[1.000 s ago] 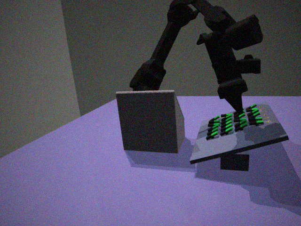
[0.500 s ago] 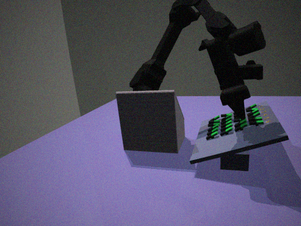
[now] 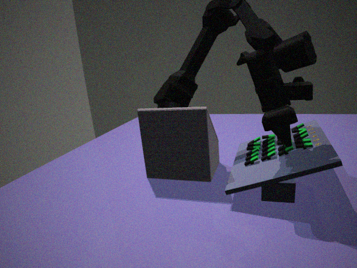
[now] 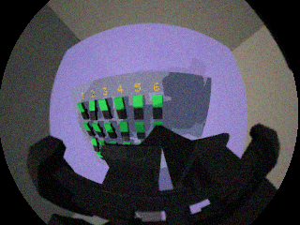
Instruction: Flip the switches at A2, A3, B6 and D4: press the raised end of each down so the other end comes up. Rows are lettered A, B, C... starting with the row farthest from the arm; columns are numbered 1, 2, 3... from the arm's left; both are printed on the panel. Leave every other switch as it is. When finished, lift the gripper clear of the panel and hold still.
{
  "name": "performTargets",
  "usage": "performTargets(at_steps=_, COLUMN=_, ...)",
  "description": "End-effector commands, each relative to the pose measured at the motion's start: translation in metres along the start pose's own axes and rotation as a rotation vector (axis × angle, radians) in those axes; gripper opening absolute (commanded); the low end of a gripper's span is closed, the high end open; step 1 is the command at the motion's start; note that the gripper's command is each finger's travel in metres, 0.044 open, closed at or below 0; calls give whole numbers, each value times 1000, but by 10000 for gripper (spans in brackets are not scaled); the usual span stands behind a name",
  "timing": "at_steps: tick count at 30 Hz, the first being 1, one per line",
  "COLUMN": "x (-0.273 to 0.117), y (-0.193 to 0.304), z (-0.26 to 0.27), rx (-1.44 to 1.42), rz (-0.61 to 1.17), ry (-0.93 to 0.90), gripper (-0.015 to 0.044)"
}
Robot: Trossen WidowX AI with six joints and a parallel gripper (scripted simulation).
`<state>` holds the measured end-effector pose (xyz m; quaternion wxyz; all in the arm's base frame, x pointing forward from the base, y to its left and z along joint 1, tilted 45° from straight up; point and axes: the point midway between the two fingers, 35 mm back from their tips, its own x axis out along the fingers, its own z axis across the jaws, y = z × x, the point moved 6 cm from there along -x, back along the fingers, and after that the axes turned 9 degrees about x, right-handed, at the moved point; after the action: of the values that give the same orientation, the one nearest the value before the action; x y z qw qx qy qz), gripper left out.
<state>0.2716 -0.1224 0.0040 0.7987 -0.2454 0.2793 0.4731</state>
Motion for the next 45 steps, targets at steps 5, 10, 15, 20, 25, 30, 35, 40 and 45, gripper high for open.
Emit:
performTargets(at_steps=5, x=1, y=1, z=0, rx=8, rz=1, ry=-6, gripper=0)
performTargets(at_steps=10, x=1, y=1, z=0, rx=8, rz=1, ry=-6, gripper=0)
performTargets(at_steps=15, x=1, y=1, z=0, rx=8, rz=1, ry=-6, gripper=0)
performTargets(at_steps=20, x=2, y=1, z=0, rx=8, rz=1, ry=-6, gripper=0)
performTargets(at_steps=25, x=2, y=1, z=0, rx=8, rz=1, ry=-6, gripper=0)
performTargets(at_steps=30, x=3, y=1, z=0, rx=8, rz=1, ry=-6, gripper=0)
performTargets(at_steps=35, x=4, y=1, z=0, rx=8, rz=1, ry=-6, gripper=0)
performTargets(at_steps=40, x=4, y=1, z=0, rx=8, rz=1, ry=-6, gripper=0)
performTargets(at_steps=45, x=5, y=1, z=0, rx=8, rz=1, ry=-6, gripper=0)
